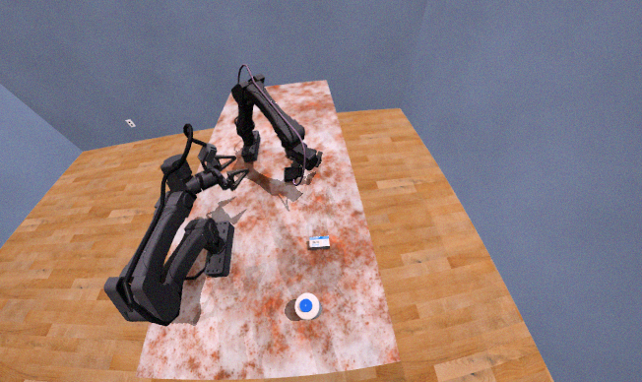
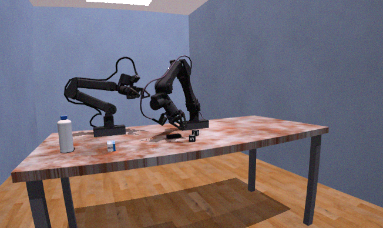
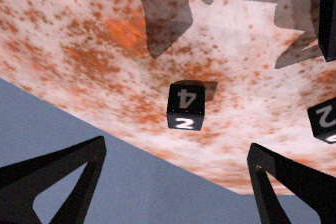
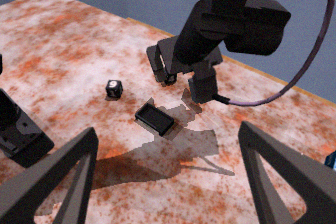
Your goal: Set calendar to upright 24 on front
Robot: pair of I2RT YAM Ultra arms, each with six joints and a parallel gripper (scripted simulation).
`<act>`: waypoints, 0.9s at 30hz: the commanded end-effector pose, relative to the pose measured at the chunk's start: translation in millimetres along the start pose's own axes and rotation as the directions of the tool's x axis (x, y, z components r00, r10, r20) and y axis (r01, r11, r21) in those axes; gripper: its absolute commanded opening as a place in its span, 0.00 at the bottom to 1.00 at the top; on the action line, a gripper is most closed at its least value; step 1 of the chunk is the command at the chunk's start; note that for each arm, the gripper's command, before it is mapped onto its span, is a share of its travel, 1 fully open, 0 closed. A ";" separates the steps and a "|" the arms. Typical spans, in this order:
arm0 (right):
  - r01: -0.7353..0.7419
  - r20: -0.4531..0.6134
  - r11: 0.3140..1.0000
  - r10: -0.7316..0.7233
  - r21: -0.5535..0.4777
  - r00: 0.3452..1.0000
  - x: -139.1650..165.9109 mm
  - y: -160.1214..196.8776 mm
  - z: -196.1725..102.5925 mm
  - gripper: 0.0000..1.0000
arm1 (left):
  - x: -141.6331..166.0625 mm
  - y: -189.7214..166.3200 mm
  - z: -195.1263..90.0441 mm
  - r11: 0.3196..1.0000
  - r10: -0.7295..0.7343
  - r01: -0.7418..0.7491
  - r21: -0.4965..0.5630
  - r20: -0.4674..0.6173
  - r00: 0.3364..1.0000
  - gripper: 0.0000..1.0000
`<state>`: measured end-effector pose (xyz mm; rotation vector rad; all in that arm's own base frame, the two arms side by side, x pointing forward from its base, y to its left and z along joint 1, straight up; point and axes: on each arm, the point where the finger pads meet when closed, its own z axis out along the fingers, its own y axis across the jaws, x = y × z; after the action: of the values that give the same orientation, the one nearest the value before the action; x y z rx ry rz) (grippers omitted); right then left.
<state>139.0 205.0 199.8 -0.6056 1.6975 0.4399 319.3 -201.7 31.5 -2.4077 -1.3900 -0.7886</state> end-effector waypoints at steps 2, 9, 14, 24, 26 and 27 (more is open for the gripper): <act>-0.020 0.015 1.000 0.020 0.005 1.000 -11.6 0.8 -1.6 1.00 | 9.3 -1.1 3.3 0.999 0.001 0.000 0.037 -0.028 1.000 1.00; -0.020 0.015 1.000 0.020 0.005 1.000 -11.6 0.8 -1.6 1.00 | 2.9 -39.3 0.1 0.971 -0.170 0.159 0.180 0.049 0.984 0.55; -0.020 0.015 1.000 0.020 0.005 1.000 -11.6 0.8 -1.6 1.00 | 3.4 -67.6 -3.9 0.908 -0.323 0.292 0.300 0.056 0.945 0.55; -0.020 0.015 1.000 0.020 0.005 1.000 -11.6 0.8 -1.6 1.00 | 13.8 -103.7 -6.1 0.659 -0.673 0.624 0.419 -0.040 0.738 0.55; -0.020 0.015 1.000 0.020 0.005 1.000 -11.6 0.8 -1.6 1.00 | 15.1 -109.1 -6.2 0.593 -0.730 0.679 0.433 -0.067 0.681 0.55; -0.020 0.015 1.000 0.020 0.005 1.000 -11.6 0.8 -1.6 1.00 | 14.8 -108.9 -5.5 0.559 -0.761 0.707 0.434 -0.071 0.645 0.55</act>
<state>139.0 205.0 199.8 -0.6056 1.6975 0.4399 236.6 -138.9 30.4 -1.6893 -2.1753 -0.4184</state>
